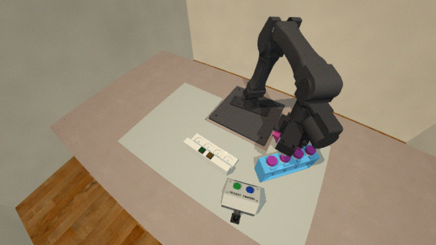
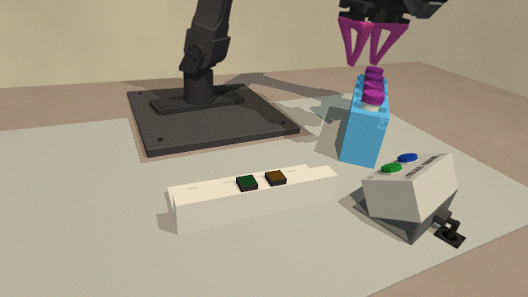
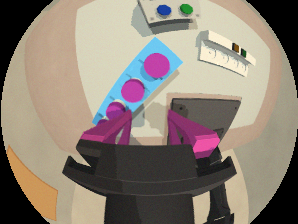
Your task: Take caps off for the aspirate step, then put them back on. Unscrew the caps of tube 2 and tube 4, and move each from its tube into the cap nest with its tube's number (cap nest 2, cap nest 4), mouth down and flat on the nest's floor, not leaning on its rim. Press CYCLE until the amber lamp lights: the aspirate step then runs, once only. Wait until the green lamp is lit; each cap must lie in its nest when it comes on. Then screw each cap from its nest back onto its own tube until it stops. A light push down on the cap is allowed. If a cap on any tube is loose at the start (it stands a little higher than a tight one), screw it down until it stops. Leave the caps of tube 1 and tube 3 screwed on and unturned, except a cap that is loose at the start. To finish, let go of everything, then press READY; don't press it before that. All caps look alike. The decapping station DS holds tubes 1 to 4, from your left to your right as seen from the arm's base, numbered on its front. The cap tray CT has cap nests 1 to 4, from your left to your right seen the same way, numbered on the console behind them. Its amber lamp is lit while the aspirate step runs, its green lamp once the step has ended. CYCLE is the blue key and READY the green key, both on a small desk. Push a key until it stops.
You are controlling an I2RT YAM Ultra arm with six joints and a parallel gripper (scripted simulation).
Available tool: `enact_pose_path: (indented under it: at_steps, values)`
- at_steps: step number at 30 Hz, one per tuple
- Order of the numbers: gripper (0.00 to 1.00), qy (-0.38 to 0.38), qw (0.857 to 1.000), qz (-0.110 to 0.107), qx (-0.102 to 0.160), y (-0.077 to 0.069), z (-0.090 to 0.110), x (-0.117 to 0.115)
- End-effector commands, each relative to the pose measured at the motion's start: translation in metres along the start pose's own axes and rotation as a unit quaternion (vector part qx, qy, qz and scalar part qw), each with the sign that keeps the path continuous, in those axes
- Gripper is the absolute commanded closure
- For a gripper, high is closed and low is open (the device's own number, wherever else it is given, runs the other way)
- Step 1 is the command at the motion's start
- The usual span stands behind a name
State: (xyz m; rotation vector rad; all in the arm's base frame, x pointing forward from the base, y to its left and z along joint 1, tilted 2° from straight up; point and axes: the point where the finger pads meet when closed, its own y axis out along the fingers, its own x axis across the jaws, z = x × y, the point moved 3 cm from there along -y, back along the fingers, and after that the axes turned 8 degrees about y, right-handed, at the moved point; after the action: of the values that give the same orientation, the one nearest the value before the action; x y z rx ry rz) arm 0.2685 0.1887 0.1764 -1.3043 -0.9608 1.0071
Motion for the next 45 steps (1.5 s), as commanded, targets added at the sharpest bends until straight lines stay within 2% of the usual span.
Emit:
enact_pose_path:
  at_steps: [1, 4, 7, 8, 9, 10, 11, 12, 13, 14, 21, 33, 45]
  values:
    - [0.51, 0.081, 0.997, -0.008, -0.006, -0.006, 0.000, 0.003]
    - [0.51, 0.195, 0.981, -0.009, -0.004, -0.006, 0.013, 0.024]
    - [0.51, 0.245, 0.970, -0.009, -0.004, -0.006, 0.017, 0.031]
    - [0.51, 0.280, 0.960, -0.009, -0.004, -0.006, 0.021, 0.038]
    - [0.51, 0.285, 0.958, -0.010, -0.004, -0.006, 0.021, 0.038]
    - [0.51, 0.320, 0.947, -0.010, -0.003, -0.006, 0.026, 0.045]
    - [0.51, 0.325, 0.946, -0.010, -0.003, -0.006, 0.026, 0.045]
    - [0.51, 0.360, 0.933, -0.010, -0.003, -0.006, 0.030, 0.052]
    - [0.51, 0.364, 0.931, -0.010, -0.003, -0.006, 0.030, 0.052]
    - [0.51, 0.400, 0.916, -0.010, -0.002, -0.006, 0.032, 0.055]
    - [0.51, 0.400, 0.916, -0.010, -0.002, -0.006, 0.032, 0.055]
    - [0.51, 0.400, 0.916, -0.010, -0.002, 0.029, 0.031, 0.056]
    - [0.51, 0.400, 0.916, -0.010, -0.002, 0.031, 0.031, 0.056]
